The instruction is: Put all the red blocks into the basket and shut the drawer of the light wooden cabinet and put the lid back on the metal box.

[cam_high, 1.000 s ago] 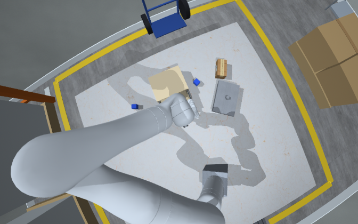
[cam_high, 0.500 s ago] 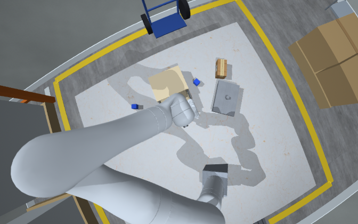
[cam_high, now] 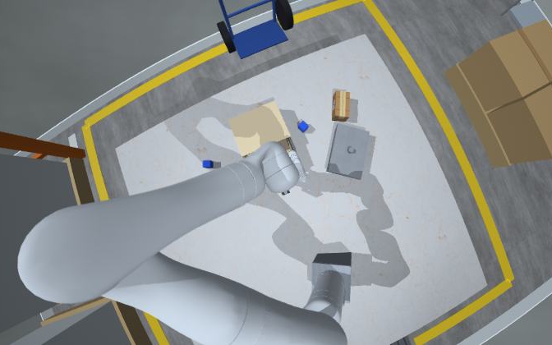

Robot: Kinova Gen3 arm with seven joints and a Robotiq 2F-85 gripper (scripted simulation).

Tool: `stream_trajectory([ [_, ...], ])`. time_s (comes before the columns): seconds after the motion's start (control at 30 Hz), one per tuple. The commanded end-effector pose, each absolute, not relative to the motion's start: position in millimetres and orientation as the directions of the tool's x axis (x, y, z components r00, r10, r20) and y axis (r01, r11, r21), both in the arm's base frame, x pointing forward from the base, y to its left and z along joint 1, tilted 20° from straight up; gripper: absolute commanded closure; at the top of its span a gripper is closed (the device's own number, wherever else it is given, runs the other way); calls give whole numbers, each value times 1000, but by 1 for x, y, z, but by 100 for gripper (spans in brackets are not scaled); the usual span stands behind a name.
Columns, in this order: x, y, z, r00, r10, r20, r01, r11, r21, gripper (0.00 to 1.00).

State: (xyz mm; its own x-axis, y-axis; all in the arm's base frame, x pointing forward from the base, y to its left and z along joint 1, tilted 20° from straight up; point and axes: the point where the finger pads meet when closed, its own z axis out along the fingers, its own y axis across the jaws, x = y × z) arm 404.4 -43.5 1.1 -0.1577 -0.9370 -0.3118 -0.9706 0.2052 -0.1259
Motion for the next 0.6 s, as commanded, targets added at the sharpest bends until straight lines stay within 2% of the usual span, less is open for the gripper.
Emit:
stream_trajectory([
  [0.0,406,-44,2,-158,-937,-312,-970,206,-127,70],
  [0.57,418,-47,5,-158,-937,-312,-970,206,-127,70],
])
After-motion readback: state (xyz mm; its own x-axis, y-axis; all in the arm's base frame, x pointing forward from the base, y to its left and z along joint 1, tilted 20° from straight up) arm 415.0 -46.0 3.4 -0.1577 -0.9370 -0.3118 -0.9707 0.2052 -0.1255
